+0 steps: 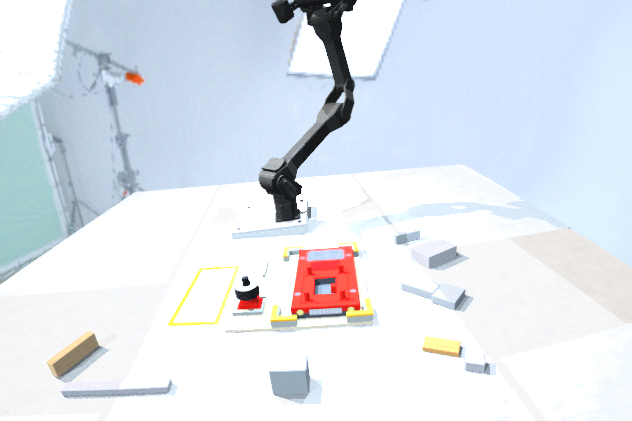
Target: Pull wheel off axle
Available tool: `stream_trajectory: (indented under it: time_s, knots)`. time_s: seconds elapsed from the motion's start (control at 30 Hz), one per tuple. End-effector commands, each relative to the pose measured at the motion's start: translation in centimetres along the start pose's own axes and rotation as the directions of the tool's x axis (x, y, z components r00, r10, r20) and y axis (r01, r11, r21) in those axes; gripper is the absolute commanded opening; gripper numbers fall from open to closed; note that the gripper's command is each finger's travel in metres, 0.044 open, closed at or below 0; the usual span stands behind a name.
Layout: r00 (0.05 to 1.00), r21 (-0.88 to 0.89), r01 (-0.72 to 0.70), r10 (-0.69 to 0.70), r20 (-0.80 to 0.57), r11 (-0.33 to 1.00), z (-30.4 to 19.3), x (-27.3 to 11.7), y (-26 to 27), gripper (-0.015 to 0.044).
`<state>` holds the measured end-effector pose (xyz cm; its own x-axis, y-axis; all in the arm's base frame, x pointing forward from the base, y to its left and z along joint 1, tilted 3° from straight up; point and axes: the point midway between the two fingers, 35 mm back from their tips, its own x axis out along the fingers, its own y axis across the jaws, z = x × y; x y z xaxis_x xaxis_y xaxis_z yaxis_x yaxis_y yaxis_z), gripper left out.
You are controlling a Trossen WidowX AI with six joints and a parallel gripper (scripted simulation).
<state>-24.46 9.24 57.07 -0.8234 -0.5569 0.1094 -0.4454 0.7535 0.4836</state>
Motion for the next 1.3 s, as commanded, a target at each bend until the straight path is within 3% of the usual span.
stream_trajectory:
  time_s: [0.0,0.1,0.3,0.53,0.83,1.0,1.27]
  knots:
    - [1.000,-0.007,-0.002,0.002,-0.005,1.000,-0.2,0.0,-0.1,0.0374]
    - [0.997,-0.111,-0.025,0.016,-0.074,0.994,-3.7,0.1,-2.3,0.0300]
    - [0.974,-0.303,-0.036,-0.035,-0.225,0.952,-10.3,0.4,-8.0,0.0300]
    - [0.894,-0.505,-0.036,-0.198,-0.402,0.862,-17.2,-0.9,-17.0,0.0300]
    - [0.716,-0.707,-0.099,-0.444,-0.539,0.700,-22.4,-5.5,-29.1,0.0300]
    - [0.654,-0.745,-0.121,-0.512,-0.556,0.656,-23.2,-7.3,-32.3,0.0300]
    - [0.397,-0.835,-0.159,-0.740,-0.543,0.527,-24.1,-14.9,-43.3,0.0300]
